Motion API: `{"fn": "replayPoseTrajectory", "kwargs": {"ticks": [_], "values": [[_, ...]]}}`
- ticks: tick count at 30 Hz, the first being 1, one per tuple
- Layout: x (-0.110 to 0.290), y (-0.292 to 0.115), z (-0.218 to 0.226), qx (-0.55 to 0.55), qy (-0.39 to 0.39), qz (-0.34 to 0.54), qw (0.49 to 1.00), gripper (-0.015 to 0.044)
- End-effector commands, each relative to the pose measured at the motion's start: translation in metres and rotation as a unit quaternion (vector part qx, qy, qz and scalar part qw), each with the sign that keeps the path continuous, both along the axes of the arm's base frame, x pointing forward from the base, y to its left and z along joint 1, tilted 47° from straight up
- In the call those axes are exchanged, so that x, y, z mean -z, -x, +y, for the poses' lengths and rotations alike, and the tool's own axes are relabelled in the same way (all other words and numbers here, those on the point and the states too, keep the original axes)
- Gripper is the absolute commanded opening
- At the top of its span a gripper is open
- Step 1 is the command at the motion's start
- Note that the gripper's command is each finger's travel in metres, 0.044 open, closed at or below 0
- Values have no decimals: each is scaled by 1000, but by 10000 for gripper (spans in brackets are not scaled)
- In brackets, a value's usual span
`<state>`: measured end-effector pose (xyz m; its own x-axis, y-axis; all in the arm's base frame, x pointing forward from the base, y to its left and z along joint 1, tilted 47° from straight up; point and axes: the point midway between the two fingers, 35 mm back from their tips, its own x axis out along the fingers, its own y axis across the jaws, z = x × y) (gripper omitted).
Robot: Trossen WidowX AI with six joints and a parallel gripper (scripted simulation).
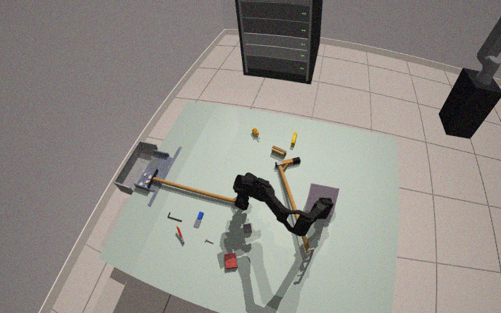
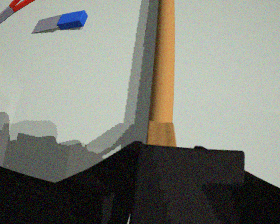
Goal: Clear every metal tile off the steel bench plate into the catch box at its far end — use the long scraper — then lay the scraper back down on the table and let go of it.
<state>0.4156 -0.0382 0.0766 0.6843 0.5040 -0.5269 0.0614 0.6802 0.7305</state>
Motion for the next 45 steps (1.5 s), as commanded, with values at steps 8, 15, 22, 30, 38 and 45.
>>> {"fn": "replayPoseTrajectory", "kwargs": {"ticks": [8, 15, 22, 30, 38, 45], "values": [[-5, -21, -6, 4, 3, -4, 1000, 0], [-6, -33, -8, 4, 3, -5, 1000, 0], [-6, -44, -10, 4, 3, -5, 1000, 0], [-7, -57, -12, 4, 3, -5, 1000, 0], [-6, -69, -13, 4, 3, -6, 1000, 0], [-6, -80, -15, 4, 3, -6, 1000, 0]]}}
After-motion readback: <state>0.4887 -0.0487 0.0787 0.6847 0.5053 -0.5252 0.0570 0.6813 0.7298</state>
